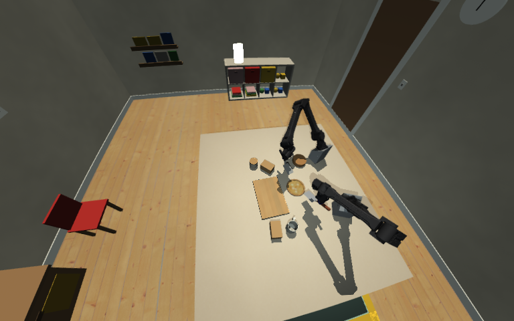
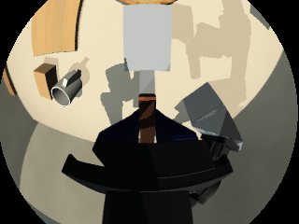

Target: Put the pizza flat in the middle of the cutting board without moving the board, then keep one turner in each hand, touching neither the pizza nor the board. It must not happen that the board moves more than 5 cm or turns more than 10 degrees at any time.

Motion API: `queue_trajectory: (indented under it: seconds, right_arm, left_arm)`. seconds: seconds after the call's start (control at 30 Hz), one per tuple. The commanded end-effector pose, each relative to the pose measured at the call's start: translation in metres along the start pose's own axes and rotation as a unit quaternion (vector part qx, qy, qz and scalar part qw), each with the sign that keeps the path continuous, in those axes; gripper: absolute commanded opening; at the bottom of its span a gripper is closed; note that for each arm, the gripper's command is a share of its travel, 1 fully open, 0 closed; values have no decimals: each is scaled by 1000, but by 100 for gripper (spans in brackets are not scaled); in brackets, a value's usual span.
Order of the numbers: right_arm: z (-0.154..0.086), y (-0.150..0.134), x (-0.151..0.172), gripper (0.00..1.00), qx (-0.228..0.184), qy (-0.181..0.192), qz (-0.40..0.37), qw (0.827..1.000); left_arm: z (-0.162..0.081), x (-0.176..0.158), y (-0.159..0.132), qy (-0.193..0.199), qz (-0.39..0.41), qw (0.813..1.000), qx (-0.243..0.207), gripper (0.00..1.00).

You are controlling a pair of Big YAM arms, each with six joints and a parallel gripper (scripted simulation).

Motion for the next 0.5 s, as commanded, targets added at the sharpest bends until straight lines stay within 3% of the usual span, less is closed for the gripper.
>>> queue_trajectory:
  seconds: [0.0,0.1,0.13,0.33,0.37,0.47]
  right_arm:
    - [-21,8,10,6,6,22,9,1000]
    - [-19,12,15,6,5,24,22,999]
    - [5,7,2,6,-1,0,5,1000]
    - [19,1,3,6,-1,-5,-4,1000]
    - [21,0,3,6,-1,-5,-4,1000]
    - [14,3,7,6,0,10,2,1000]
  left_arm:
    - [-18,0,12,8,-44,999,5,6]
    - [-14,2,7,2,-24,1000,4,6]
    - [-14,6,4,-1,-32,999,5,6]
    - [-16,1,7,5,-23,1000,4,6]
    - [3,-6,4,-2,-7,1000,16,6]
    - [10,-5,6,-3,-7,1000,17,6]
Point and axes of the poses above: on each arm, the point where the finger pads meet when closed, its own z axis out along the fingers, its own x axis across the jaws, y = z × x, the point moved 2 cm from there along -z, back along the fingers, and after that the axes turned 4 degrees about -z, right-handed, at the moved point
